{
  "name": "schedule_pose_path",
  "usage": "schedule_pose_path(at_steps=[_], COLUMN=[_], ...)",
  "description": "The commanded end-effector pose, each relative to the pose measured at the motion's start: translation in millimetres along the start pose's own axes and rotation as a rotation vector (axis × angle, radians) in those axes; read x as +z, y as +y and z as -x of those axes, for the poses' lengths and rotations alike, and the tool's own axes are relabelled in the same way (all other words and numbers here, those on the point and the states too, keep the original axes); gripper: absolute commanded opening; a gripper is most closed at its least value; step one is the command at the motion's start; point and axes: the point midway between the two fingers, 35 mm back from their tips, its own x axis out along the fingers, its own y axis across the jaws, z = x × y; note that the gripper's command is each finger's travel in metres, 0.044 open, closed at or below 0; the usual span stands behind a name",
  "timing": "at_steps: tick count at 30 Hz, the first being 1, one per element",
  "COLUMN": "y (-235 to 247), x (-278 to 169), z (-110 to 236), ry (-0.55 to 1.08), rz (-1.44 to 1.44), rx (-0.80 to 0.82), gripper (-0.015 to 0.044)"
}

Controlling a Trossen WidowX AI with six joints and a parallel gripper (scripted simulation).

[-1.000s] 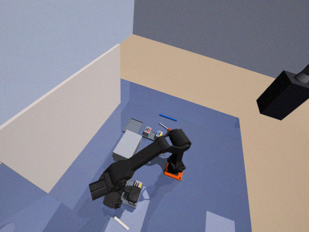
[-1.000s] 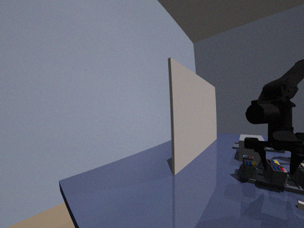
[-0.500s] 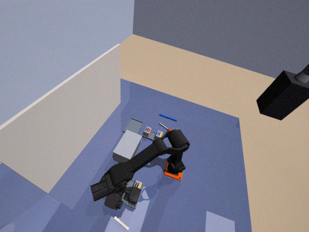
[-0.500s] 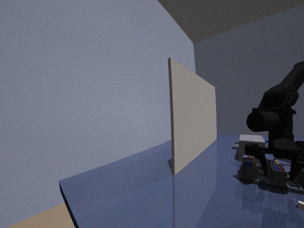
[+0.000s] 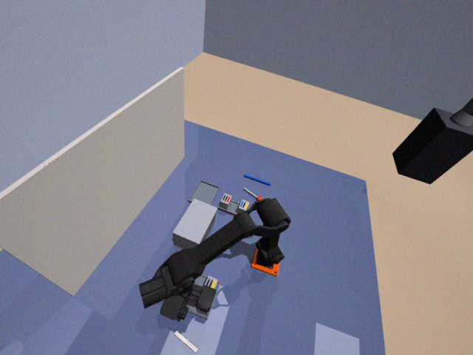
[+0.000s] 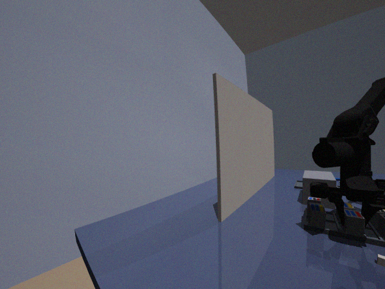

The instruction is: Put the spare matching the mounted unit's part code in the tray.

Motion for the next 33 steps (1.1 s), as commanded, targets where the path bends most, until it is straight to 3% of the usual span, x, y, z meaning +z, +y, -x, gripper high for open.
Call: schedule_pose_path(at_steps=[1, 3, 8, 17, 29, 33], y=[0, 0, 0, 0, -1, 0], x=[0, 0, 0, 0, 1, 0], z=[0, 0, 0, 4, 71, 79], ry=[0.000, 0.000, 0.000, 0.000, 0.001, 0.002], rz=[0.000, 0.000, 0.000, 0.000, 0.003, 0.003], rx=[0.000, 0.000, 0.000, 0.000, 0.001, 0.002], gripper=[0.0135, 0.0122, 0.0000, 0.0000, 0.0000, 0.0000])
